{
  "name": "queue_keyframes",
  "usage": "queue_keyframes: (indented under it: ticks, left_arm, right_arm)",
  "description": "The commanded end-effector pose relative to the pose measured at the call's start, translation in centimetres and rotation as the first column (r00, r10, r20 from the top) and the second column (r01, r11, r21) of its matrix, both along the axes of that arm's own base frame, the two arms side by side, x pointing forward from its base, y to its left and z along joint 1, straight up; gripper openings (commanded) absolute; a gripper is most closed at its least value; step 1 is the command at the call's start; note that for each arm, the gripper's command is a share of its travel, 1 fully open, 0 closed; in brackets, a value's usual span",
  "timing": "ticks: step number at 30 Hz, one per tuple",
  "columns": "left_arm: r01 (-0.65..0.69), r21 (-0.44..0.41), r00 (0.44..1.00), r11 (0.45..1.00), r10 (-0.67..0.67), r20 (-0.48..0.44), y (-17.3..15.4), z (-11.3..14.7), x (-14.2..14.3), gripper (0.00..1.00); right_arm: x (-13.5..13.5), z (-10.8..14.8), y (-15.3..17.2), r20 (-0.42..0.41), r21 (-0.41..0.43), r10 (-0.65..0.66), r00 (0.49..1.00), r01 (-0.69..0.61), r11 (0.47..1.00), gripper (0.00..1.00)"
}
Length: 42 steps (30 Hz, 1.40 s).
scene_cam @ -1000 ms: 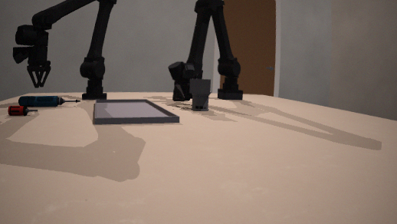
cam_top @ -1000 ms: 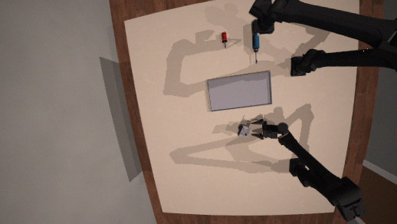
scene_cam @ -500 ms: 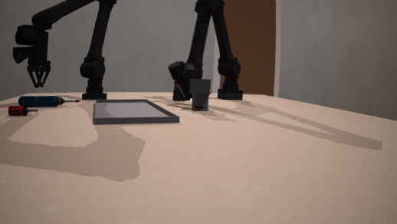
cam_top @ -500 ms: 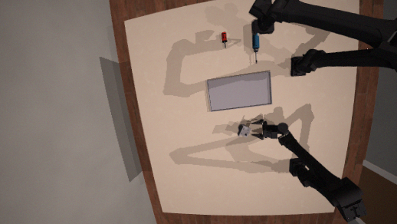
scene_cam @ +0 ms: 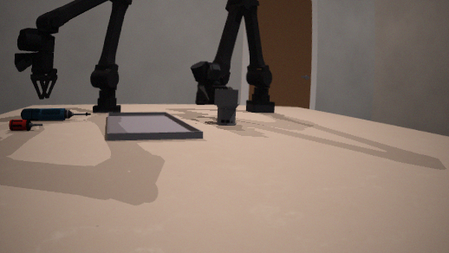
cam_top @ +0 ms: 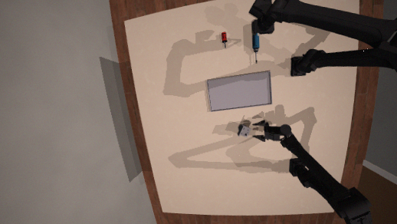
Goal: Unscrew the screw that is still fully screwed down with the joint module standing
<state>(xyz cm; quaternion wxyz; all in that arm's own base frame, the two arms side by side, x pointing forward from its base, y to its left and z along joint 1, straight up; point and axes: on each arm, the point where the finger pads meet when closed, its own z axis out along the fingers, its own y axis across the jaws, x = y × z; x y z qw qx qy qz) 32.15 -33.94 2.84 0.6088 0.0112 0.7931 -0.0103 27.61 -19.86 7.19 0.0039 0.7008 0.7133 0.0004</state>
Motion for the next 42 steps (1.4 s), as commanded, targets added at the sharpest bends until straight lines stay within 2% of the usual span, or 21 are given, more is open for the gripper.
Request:
queue_keyframes:
  ticks: [1, 11, 13, 14, 16, 18, 26, 28, 29, 33, 36, 42]
  left_arm:
    - [-0.003, 0.000, 1.000, 1.000, 0.003, -0.003, 0.2, 0.8, -0.1, 0.86]
    - [-0.003, -0.006, 1.000, 1.000, 0.003, -0.001, 0.0, 3.4, 0.0, 0.86]
    - [-0.003, -0.007, 1.000, 1.000, 0.003, 0.000, 0.0, 3.5, 0.0, 0.86]
    - [-0.003, 0.022, 1.000, 1.000, 0.004, -0.014, 0.2, 2.1, -0.1, 0.86]
    - [-0.003, 0.022, 1.000, 1.000, 0.004, -0.014, 0.2, 2.1, -0.1, 0.86]
    - [-0.003, -0.011, 1.000, 1.000, 0.003, 0.001, -0.2, 4.1, 0.1, 0.86]
    - [-0.003, -0.038, 1.000, 0.999, 0.003, 0.014, -1.3, 7.1, 0.6, 0.86]
    - [-0.003, -0.039, 1.000, 0.999, 0.003, 0.015, -1.3, 7.7, 0.6, 0.86]
    - [-0.001, -0.011, 1.000, 1.000, 0.001, 0.005, -0.6, 6.4, 0.3, 0.86]
    - [-0.003, -0.012, 1.000, 1.000, 0.003, 0.002, -1.2, 6.4, 0.5, 0.86]
    - [-0.003, -0.040, 1.000, 0.999, 0.003, 0.015, -1.3, 8.5, 0.6, 0.86]
    - [-0.003, -0.042, 1.000, 0.999, 0.003, 0.016, -1.3, 10.2, 0.6, 0.86]
  right_arm:
    - [0.9, 1.1, -0.7, 0.020, -0.014, 0.001, 1.000, -0.001, 1.000, 0.65]
    - [0.9, 1.1, -0.7, 0.020, -0.014, 0.001, 1.000, -0.001, 1.000, 0.65]
    - [0.9, 1.1, -0.7, 0.020, -0.014, 0.001, 1.000, -0.001, 1.000, 0.65]
    - [0.9, 1.1, -0.7, 0.020, -0.014, 0.001, 1.000, -0.001, 1.000, 0.65]
    - [0.9, 1.1, -0.7, 0.020, -0.014, 0.001, 1.000, -0.001, 1.000, 0.65]
    - [0.9, 1.1, -0.7, 0.020, -0.014, 0.001, 1.000, -0.001, 1.000, 0.65]
    - [0.9, 1.1, -0.7, 0.020, -0.014, 0.001, 1.000, -0.001, 1.000, 0.65]
    - [0.9, 1.1, -0.7, 0.020, -0.014, 0.001, 1.000, -0.001, 1.000, 0.65]
    - [0.9, 1.1, -0.7, 0.020, -0.014, 0.001, 1.000, -0.001, 1.000, 0.65]
    - [0.9, 1.1, -0.7, 0.020, -0.014, 0.001, 1.000, -0.001, 1.000, 0.65]
    - [0.9, 1.1, -0.7, 0.020, -0.014, 0.001, 1.000, -0.001, 1.000, 0.65]
    - [0.9, 1.1, -0.7, 0.020, -0.014, 0.001, 1.000, -0.001, 1.000, 0.65]
